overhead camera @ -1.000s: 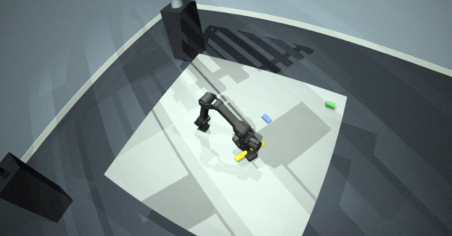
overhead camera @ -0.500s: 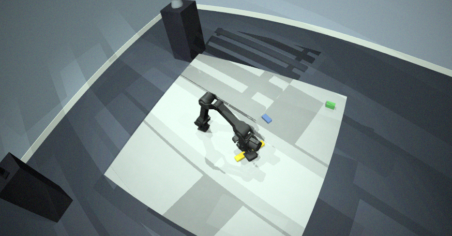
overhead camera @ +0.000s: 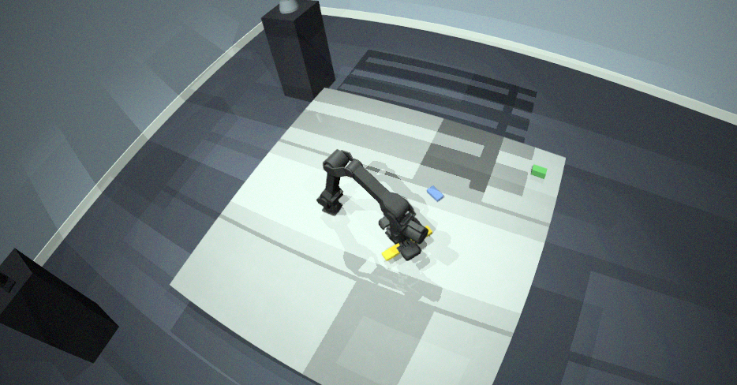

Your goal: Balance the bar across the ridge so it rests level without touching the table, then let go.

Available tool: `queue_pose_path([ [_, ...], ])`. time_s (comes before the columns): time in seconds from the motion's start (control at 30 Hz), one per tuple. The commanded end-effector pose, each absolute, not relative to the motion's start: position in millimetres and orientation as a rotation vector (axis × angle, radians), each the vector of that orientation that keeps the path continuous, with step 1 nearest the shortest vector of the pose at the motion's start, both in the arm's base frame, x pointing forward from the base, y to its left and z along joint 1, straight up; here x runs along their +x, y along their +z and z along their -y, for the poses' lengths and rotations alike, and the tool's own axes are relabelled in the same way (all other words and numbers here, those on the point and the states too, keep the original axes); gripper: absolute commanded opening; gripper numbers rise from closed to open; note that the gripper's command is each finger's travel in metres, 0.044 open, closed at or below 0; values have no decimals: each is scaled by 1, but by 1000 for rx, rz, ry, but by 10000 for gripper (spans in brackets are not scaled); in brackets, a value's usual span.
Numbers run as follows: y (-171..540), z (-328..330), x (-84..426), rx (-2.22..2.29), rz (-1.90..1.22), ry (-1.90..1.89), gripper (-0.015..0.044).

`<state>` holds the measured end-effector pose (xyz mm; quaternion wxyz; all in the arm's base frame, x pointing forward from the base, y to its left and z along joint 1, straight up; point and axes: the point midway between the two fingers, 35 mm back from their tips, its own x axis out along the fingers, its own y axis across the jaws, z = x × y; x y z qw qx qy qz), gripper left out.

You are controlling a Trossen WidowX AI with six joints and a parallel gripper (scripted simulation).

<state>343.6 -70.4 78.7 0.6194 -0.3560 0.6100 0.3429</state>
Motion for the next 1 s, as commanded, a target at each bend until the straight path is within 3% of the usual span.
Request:
queue_pose_path([
  [0.0, 93, 71, 346, -824, -1391, 782, 0],
  [0.97, 164, 69, 339, -824, -1388, 786, 0],
])
